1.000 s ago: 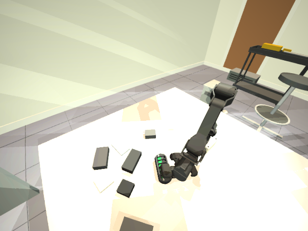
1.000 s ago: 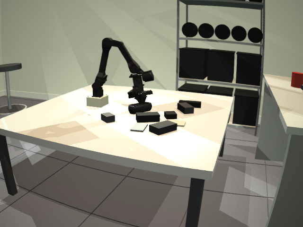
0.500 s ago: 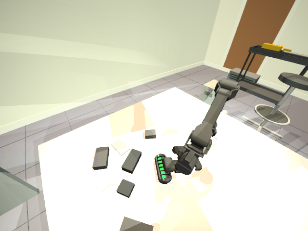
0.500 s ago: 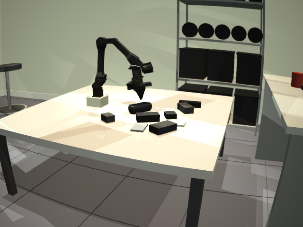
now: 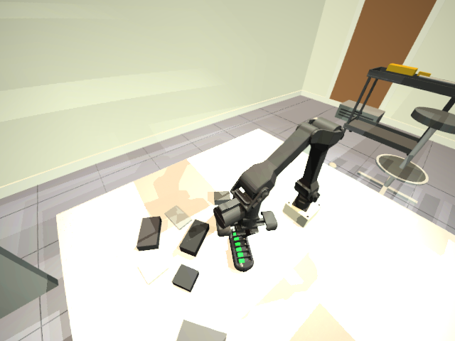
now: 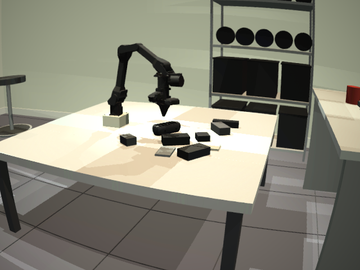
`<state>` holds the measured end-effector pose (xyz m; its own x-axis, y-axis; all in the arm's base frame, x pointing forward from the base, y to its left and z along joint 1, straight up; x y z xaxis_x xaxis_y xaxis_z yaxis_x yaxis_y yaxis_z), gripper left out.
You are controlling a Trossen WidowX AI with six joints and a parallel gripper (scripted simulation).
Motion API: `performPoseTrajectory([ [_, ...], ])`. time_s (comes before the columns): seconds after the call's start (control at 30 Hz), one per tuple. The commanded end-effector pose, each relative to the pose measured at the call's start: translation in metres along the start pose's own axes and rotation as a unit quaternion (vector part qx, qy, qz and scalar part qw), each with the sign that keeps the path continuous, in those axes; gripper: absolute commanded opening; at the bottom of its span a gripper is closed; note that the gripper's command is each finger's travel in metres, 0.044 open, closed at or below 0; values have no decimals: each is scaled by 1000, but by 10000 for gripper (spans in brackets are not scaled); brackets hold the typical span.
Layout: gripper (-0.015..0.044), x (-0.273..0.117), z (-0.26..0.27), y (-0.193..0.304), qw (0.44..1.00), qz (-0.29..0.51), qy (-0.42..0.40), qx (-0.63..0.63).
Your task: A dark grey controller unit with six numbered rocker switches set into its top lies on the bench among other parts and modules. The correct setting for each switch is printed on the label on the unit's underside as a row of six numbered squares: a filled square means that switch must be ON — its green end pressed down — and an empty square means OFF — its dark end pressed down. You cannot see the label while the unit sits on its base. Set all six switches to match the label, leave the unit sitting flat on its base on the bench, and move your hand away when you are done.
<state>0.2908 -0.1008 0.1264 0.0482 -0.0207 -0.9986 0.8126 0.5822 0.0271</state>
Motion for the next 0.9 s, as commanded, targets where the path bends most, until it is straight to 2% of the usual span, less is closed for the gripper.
performPoseTrajectory([
  [0.0,0,3,0,1,1000,-1,10,-4],
  [0.87,0,41,-1,1,1000,-4,9,-6],
])
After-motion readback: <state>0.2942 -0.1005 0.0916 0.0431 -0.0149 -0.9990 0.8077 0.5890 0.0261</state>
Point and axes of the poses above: the point midway between the two fingers, 35 mm back from their tips, its own x axis out along the fingers, its own z axis across the jaws, y = z × x, the point moved 6 cm from there along -x, back along the fingers, and after that the axes turned 12 degrees about x, right-handed, at the moved point
